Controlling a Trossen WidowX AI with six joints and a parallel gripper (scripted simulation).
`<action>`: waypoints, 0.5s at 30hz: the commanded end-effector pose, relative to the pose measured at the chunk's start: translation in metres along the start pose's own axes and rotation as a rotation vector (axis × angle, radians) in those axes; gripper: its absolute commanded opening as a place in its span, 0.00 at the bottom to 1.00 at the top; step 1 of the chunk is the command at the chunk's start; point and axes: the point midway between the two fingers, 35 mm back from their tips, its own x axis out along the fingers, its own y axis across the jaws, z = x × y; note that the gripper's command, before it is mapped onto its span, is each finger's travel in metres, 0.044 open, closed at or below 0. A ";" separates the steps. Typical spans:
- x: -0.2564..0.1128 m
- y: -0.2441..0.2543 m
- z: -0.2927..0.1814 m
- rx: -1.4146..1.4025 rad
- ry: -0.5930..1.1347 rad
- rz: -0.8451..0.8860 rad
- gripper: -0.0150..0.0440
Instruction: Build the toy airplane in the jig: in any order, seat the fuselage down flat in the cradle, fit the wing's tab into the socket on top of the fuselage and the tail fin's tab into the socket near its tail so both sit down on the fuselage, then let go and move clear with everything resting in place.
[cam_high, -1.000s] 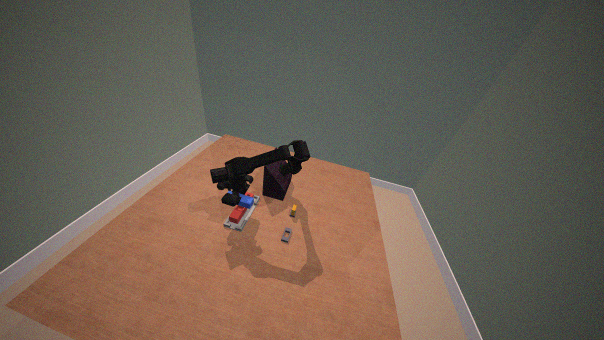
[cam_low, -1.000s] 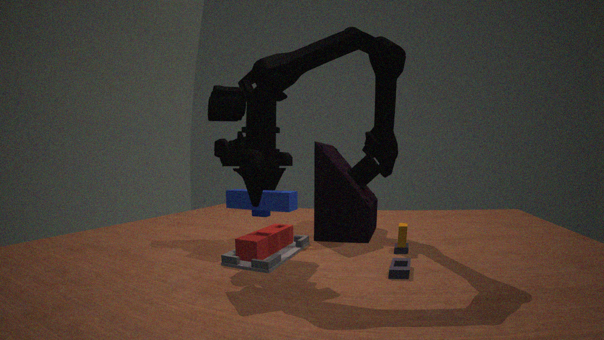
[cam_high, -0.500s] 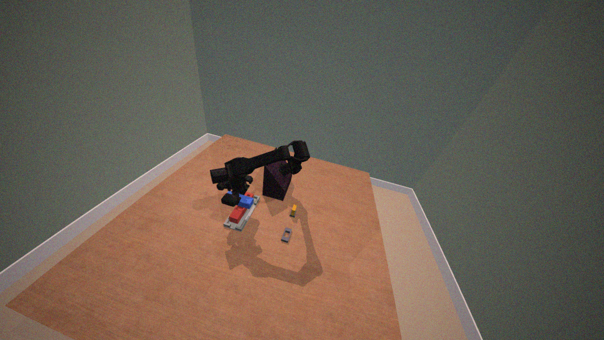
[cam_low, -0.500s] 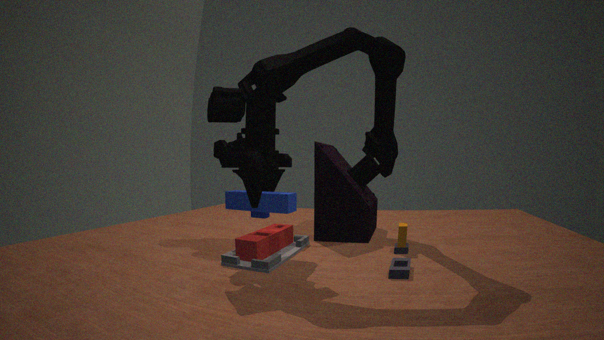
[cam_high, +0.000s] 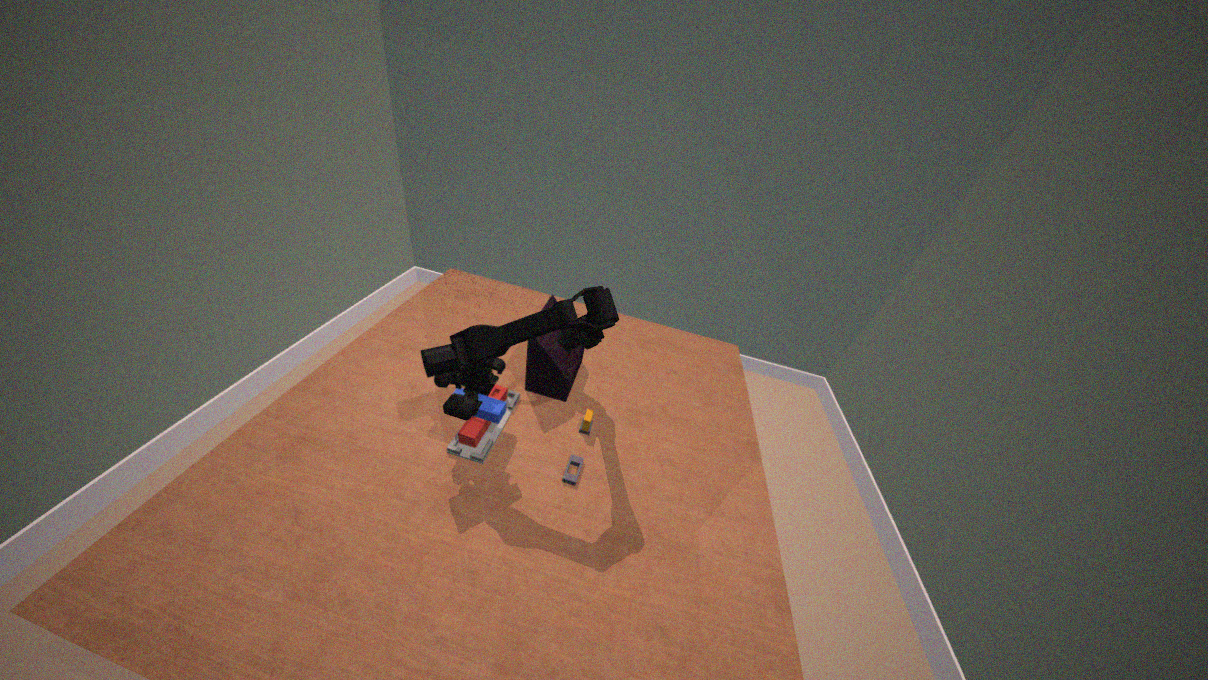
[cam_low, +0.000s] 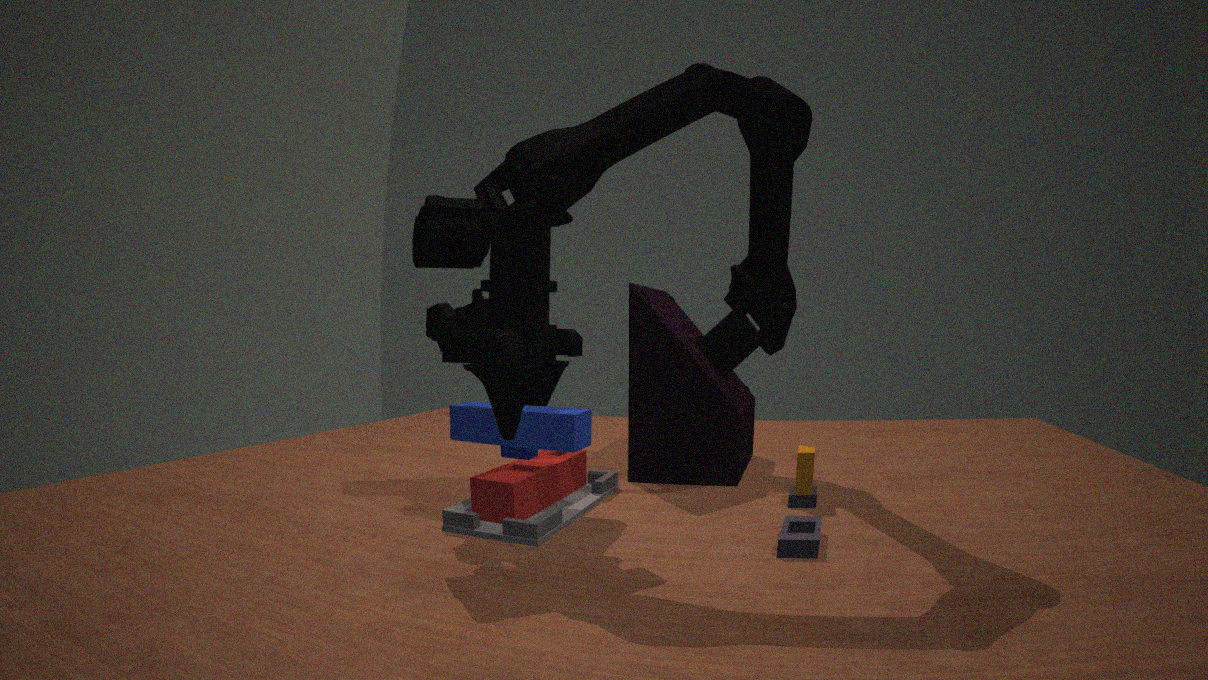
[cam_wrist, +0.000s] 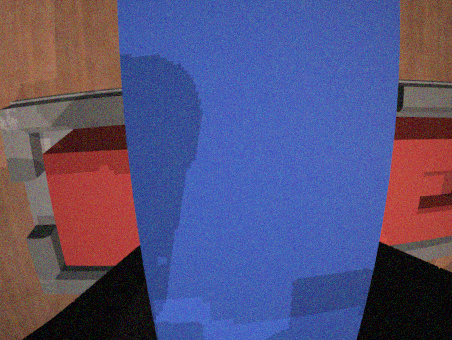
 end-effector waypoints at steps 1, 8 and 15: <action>0.009 -0.002 -0.001 0.008 0.008 0.001 0.58; 0.016 -0.002 -0.002 0.008 0.009 0.001 0.58; 0.016 -0.002 -0.001 0.008 0.009 0.001 0.58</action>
